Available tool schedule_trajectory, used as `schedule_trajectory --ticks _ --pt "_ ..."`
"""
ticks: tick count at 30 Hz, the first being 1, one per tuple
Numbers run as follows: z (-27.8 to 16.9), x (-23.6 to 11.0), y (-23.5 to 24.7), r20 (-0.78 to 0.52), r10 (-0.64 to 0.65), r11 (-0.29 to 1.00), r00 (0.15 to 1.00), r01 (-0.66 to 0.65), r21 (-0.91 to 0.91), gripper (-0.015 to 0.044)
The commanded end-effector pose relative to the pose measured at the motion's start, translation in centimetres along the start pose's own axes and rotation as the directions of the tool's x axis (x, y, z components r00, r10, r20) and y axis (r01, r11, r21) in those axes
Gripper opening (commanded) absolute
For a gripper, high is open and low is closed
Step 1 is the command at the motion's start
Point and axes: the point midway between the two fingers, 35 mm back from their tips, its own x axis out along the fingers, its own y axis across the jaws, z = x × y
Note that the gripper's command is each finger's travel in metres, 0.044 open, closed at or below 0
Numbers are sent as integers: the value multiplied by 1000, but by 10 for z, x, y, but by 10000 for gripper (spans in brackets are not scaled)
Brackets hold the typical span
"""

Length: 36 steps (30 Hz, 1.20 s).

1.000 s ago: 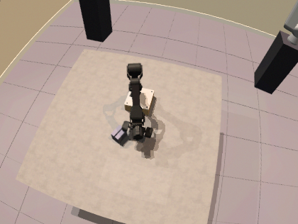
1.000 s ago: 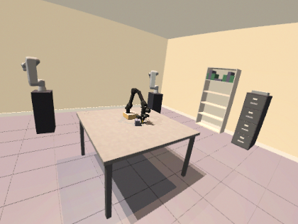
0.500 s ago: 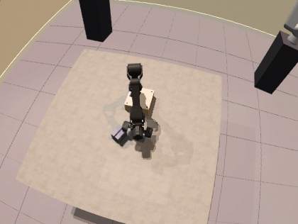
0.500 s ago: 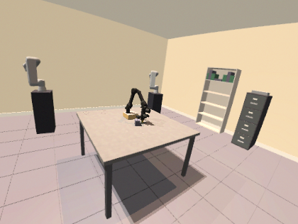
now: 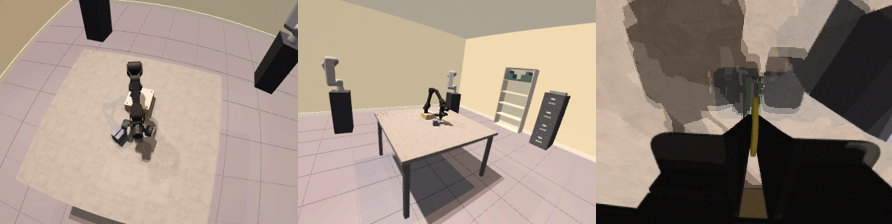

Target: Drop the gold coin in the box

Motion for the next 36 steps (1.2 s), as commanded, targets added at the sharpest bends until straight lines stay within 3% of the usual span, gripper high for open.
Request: schedule_trajectory --ticks 1,26,36 --pt "3 -16 1 14 1 1000 1000 -1 -3 0" --pt "-2 -68 -1 14 1 1000 1000 -1 2 0" --pt "1 -69 -8 15 1 948 1000 -5 318 0"
